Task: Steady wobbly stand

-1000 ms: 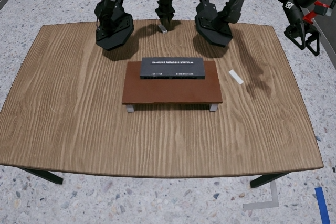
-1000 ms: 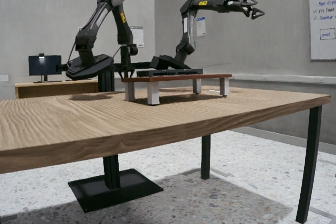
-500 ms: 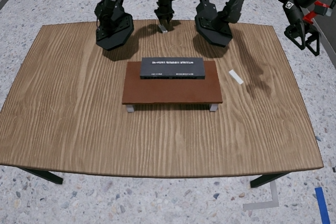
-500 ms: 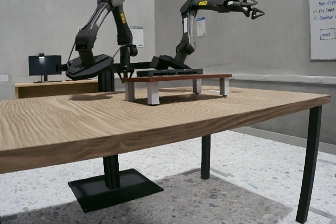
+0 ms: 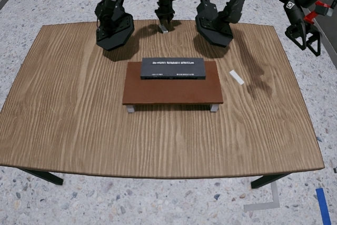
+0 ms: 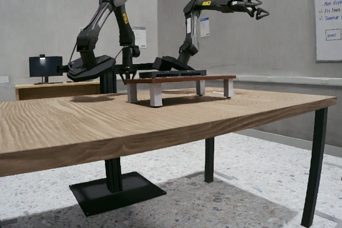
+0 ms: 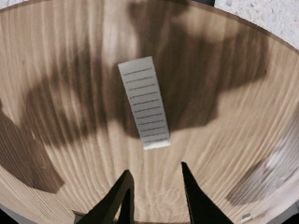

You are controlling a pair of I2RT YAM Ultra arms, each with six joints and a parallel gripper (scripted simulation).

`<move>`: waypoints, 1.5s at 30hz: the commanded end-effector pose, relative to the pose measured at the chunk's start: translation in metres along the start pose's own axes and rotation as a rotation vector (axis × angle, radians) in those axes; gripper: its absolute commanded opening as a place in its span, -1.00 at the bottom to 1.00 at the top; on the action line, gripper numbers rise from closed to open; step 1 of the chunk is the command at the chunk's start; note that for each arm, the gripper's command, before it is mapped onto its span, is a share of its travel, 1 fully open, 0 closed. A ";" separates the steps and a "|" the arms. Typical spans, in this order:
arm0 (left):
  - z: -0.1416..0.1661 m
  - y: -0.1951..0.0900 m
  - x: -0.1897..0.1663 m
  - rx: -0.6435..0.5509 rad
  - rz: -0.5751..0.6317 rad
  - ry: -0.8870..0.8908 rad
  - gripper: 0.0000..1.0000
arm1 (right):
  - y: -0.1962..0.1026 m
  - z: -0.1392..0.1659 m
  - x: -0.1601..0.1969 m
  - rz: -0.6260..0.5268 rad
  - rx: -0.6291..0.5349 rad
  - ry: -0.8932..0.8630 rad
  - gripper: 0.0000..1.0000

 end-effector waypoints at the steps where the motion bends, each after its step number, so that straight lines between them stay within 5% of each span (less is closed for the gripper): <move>1: -0.005 -0.007 -0.006 -0.009 0.018 0.007 1.00 | -0.021 -0.001 -0.022 0.066 -0.022 0.015 -0.15; 27: -0.005 -0.007 -0.006 -0.009 0.018 0.007 1.00 | -0.020 -0.002 -0.024 0.058 -0.028 1.215 -0.15; 41: -0.005 -0.007 -0.006 -0.009 0.018 0.007 1.00 | -0.004 -0.001 0.006 0.030 0.009 1.752 -0.15; 45: -0.005 -0.007 -0.006 -0.009 0.018 0.007 1.00 | -0.018 -0.001 -0.024 0.050 -0.051 1.997 -0.15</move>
Point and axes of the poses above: on each arm, the point where the finger pads meet when closed, its own y axis out along the fingers, its own x axis across the jaws, z = x × y, the point moved 3 cm from there along -y, back along the fingers, and after that the axes turned 9 degrees about -y, right-handed, at the moved point
